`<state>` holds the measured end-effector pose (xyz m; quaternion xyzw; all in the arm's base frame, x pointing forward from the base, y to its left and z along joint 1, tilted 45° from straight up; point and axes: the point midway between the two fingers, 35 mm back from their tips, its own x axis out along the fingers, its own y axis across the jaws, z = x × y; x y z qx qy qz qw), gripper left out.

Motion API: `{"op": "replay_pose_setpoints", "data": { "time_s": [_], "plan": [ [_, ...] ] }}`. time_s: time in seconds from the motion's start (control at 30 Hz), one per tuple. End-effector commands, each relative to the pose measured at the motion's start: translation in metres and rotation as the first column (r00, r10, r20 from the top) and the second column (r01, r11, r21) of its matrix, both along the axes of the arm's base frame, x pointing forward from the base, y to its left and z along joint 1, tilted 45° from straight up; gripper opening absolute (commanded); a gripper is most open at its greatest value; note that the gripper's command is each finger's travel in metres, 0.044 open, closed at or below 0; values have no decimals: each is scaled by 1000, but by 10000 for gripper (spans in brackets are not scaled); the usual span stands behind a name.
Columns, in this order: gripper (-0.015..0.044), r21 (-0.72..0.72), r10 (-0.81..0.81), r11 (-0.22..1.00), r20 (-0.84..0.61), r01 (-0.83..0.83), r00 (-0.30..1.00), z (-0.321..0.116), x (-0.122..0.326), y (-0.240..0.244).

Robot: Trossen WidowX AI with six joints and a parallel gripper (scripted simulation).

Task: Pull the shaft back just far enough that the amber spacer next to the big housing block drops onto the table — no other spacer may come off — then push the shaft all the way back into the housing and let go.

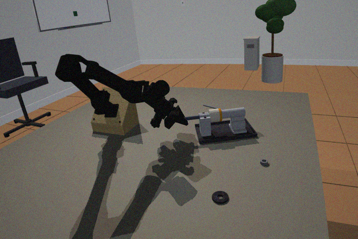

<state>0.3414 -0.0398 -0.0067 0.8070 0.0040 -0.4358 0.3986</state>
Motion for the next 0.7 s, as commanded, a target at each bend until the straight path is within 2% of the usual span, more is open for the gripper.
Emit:
{"op": "replay_pose_setpoints", "data": {
  "time_s": [0.0,0.67],
  "plan": [
    [0,-6,2,1000,-1,-2,1000,1,-1,-1],
    [0,-6,2,1000,-1,-2,1000,1,-2,-1]
  ]
}}
